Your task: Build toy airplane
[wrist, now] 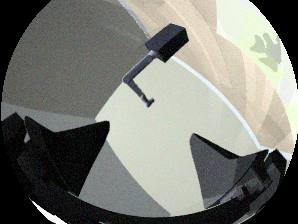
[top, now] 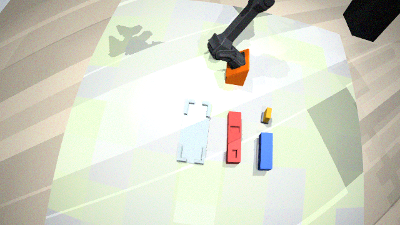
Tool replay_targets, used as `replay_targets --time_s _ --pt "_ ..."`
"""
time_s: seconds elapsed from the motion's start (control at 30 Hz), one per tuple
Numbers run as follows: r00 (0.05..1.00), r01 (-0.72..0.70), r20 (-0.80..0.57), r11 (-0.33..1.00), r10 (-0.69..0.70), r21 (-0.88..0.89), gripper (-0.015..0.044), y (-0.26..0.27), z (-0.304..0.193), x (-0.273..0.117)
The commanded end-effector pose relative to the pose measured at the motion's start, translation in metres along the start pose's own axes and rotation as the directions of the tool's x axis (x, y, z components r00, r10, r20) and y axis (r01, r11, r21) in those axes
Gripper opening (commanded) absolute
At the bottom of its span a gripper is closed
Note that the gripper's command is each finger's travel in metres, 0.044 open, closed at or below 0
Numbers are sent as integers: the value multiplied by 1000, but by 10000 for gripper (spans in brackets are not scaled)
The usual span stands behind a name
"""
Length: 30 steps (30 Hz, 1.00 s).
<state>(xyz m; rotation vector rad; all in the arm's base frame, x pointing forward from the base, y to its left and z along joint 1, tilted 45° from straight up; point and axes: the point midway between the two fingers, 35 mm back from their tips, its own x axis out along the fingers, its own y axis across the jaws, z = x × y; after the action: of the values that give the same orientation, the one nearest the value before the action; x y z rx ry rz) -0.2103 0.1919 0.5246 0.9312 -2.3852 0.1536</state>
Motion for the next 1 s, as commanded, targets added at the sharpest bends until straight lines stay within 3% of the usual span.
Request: replay_targets --time_s 0.0,0.13,0.33,0.53,0.77,0.97 --pt "1000 0 0 1000 0 0 426 0 0 0" --pt "999 48 -17 994 -50 -99 440 -22 -10 16" --pt "961 269 27 914 -274 -302 440 -108 -13 70" --pt "855 476 40 750 -518 -460 440 -212 -18 99" --pt "725 554 22 564 -688 -612 440 -293 -25 95" --pt "526 561 97 259 -845 -786 440 -397 -22 67"
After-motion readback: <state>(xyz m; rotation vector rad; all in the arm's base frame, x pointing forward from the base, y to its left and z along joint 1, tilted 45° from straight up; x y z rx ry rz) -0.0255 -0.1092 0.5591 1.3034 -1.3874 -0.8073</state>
